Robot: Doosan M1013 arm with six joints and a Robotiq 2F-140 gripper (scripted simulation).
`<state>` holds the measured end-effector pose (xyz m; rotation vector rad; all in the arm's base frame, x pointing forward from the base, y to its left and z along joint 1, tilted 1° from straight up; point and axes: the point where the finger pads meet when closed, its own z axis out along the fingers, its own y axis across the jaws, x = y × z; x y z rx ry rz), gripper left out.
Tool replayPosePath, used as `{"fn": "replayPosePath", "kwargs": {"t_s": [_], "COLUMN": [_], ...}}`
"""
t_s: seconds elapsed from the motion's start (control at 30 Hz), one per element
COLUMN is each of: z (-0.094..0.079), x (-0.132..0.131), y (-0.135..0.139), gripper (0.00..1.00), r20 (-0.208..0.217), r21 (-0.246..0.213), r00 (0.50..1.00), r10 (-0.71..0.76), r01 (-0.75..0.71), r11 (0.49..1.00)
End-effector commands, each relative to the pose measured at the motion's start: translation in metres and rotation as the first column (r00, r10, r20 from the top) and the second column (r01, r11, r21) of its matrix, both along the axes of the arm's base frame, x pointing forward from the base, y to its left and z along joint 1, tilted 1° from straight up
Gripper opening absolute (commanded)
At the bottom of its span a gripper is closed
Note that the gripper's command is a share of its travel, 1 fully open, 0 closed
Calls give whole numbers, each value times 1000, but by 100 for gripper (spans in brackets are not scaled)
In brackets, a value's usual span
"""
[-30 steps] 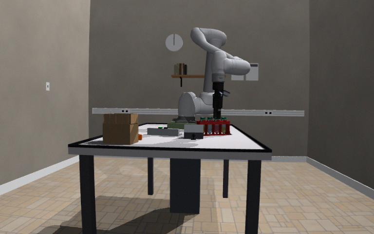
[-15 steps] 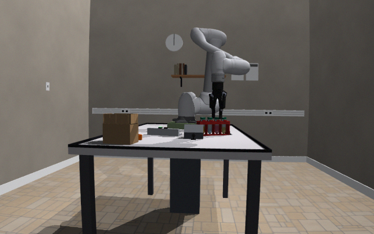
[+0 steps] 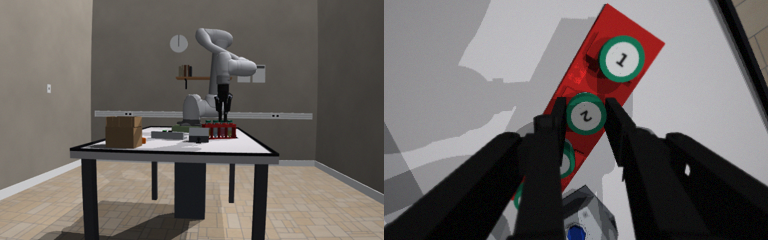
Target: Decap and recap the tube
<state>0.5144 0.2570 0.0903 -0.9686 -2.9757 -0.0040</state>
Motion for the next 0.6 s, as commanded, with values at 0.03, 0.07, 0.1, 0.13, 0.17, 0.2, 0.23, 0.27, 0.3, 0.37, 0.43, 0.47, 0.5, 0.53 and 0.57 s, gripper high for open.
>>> {"fn": "replayPosePath", "kwargs": {"t_s": [0.03,0.07,0.1,0.13,0.17,0.2,0.23,0.27,0.3,0.37,0.43,0.47,0.5,0.53,0.57], "z": [1,1,1,1,1,1,1,1,1,1,1,1,0,0,0], "x": [0,0,0,0,0,0,0,0,0,0,0,0,0,0,0], "y": [0,0,0,0,0,0,0,0,0,0,0,0,0,0,0], "gripper": [30,30,30,30,30,30,30,30,30,30,30,30,30,30,30], "r20": [0,0,-1,-1,-1,-1,-1,-2,-2,-2,-2,-2,-2,-2,-2], "r21": [1,0,-1,-1,-2,-2,-3,-4,-4,-4,-5,-6,-7,-7,-8], "r00": [999,995,989,980,969,955,939,921,921,901,853,826,796,765,732], "r10": [-50,-100,-149,-198,-247,-295,-343,-389,-389,-435,-522,-564,-605,-644,-681], "r01": [50,100,149,198,247,295,343,389,389,435,522,564,605,644,681], "r11": [999,995,989,980,969,955,939,921,921,901,853,826,796,765,732]}}
